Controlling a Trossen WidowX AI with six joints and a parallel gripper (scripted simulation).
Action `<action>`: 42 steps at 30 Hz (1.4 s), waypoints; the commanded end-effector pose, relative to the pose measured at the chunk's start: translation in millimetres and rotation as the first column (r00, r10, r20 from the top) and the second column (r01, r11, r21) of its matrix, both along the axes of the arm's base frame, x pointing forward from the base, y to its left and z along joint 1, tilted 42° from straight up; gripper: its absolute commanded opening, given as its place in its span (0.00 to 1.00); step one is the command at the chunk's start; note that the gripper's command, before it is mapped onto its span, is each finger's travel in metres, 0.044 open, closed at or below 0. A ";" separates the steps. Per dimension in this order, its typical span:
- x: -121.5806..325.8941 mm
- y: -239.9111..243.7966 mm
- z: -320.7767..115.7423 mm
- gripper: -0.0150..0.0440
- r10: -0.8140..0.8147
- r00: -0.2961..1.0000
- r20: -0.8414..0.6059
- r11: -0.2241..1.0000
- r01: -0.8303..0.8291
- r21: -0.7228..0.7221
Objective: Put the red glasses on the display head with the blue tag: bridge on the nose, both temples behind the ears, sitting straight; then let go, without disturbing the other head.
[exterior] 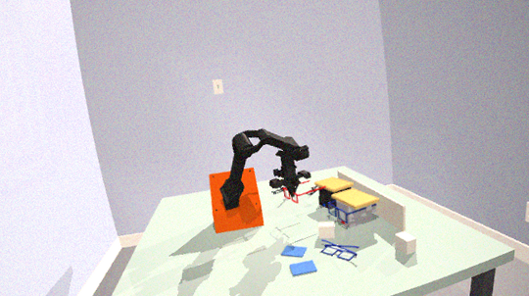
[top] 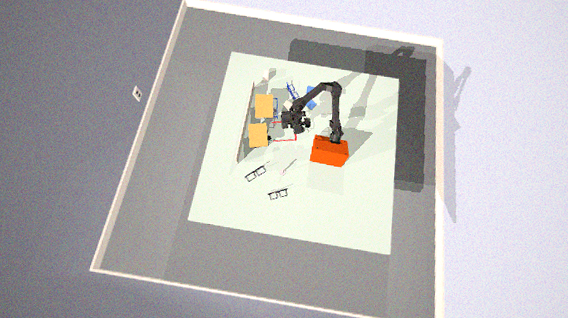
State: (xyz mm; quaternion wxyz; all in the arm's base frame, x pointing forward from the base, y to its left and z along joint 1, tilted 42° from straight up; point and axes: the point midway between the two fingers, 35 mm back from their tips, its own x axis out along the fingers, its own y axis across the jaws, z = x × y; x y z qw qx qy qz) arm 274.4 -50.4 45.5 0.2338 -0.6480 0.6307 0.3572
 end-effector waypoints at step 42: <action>-5.4 -21.8 -29.6 0.25 -0.004 1.000 -0.015 1.000 0.004 -0.003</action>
